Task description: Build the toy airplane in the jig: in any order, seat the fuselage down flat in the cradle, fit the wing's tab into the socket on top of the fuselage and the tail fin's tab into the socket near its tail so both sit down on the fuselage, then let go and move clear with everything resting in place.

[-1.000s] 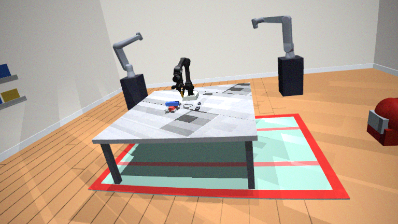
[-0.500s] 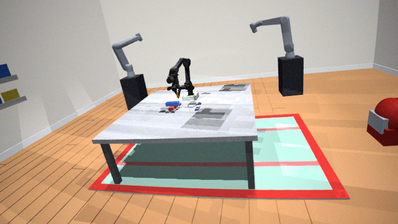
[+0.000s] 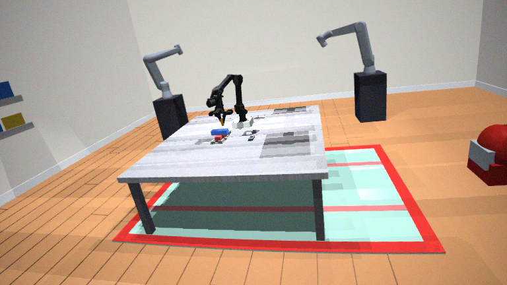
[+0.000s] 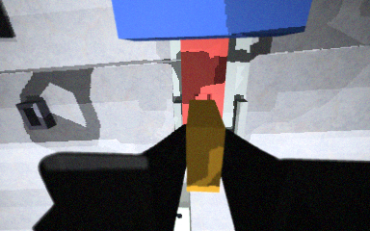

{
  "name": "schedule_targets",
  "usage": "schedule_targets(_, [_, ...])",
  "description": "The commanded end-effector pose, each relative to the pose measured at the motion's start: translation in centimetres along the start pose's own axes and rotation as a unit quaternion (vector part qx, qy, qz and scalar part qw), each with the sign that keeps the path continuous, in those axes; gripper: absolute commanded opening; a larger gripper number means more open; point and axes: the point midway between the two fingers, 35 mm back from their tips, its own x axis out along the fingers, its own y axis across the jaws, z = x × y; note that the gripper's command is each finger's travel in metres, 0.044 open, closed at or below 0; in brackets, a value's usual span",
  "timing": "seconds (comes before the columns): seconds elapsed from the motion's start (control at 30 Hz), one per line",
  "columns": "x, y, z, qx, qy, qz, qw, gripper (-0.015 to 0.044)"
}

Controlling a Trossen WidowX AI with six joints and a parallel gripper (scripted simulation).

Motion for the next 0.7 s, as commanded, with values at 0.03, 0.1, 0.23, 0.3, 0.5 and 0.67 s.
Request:
schedule_targets(0.03, [0.34,-0.41,-0.34,-0.003,0.002,0.003,1.0,0.0065])
schedule_targets(0.1, [0.34,-0.41,-0.34,-0.003,0.002,0.003,1.0,0.0065])
schedule_targets(0.23, [0.34,-0.41,-0.34,-0.003,0.002,0.003,1.0,0.0065])
schedule_targets(0.3, [0.34,-0.41,-0.34,-0.003,0.002,0.003,1.0,0.0065])
schedule_targets(0.5, [0.34,-0.41,-0.34,-0.003,0.002,0.003,1.0,0.0065])
schedule_targets(0.67, [0.34,-0.41,-0.34,-0.003,0.002,0.003,1.0,0.0065])
